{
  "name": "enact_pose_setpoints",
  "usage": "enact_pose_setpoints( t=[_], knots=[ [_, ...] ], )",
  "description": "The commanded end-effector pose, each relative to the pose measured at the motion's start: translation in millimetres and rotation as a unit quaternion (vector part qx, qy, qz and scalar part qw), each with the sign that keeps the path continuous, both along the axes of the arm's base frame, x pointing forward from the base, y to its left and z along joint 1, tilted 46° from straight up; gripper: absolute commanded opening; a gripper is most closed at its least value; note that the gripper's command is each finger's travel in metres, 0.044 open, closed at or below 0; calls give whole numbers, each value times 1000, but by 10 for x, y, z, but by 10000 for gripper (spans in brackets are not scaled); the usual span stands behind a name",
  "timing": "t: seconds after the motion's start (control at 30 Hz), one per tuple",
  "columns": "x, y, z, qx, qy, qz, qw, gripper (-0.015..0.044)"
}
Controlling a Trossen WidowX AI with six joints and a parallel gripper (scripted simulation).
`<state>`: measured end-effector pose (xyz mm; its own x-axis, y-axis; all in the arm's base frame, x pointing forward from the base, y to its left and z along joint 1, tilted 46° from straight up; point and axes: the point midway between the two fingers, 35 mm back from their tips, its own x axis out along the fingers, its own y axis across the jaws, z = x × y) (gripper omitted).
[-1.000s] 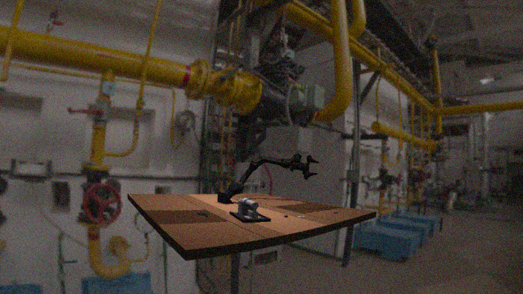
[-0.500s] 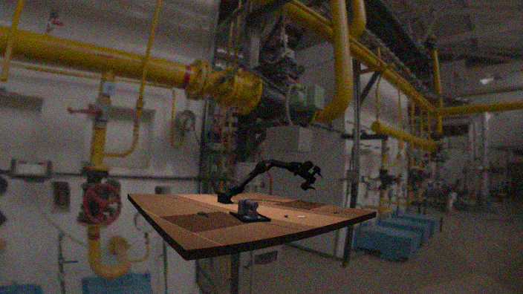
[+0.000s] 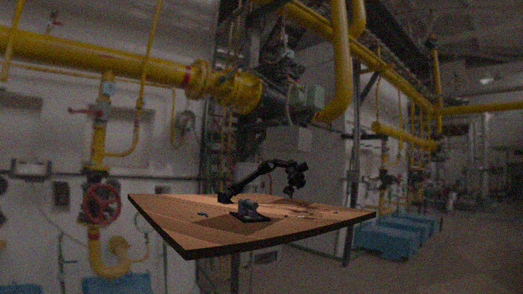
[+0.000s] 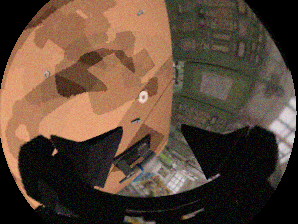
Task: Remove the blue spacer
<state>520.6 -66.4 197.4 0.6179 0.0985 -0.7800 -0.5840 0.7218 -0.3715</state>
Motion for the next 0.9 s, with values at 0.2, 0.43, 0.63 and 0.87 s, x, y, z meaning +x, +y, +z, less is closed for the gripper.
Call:
enact_pose_setpoints(
  t=[0.2, 0.43, 0.63, 0.87],
  knots=[
    [-658, -876, -1156, 197, 219, -164, 941, 440],
    [-1433, -1336, -1801, 375, 364, -310, 794, 440],
    [-1838, -1486, -2020, 466, 421, -374, 683, 440],
    [-1865, -1493, -2032, 466, 421, -374, 683, 440]
  ],
)
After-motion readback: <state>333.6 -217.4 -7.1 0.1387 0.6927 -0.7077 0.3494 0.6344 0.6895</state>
